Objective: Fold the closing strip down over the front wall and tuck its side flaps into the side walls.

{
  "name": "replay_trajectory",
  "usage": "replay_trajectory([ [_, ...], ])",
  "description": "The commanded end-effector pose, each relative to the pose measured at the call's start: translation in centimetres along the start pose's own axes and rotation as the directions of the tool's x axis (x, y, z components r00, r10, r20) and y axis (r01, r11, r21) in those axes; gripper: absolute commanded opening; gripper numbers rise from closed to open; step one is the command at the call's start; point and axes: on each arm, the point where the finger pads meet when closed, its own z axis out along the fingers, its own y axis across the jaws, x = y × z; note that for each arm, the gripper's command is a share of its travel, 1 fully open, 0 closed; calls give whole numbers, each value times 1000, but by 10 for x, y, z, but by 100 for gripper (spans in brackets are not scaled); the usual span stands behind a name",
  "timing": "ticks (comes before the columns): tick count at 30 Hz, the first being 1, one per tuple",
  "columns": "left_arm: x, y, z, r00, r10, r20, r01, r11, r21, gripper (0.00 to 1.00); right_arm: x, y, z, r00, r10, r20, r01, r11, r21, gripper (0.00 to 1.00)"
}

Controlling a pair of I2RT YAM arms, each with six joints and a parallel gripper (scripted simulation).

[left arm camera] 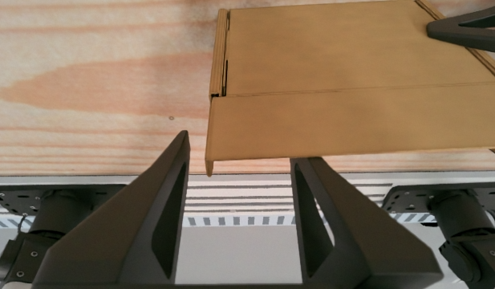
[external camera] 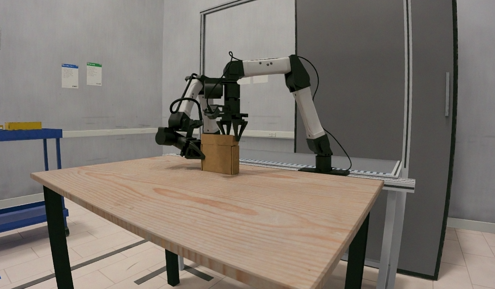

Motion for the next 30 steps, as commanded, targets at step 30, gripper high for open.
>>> replay_trajectory([
  [30,7,2,-7,990,-141,16,141,990,10,54,-1,-2,-2,1000,-5,-1,5,1000,10,45],
])
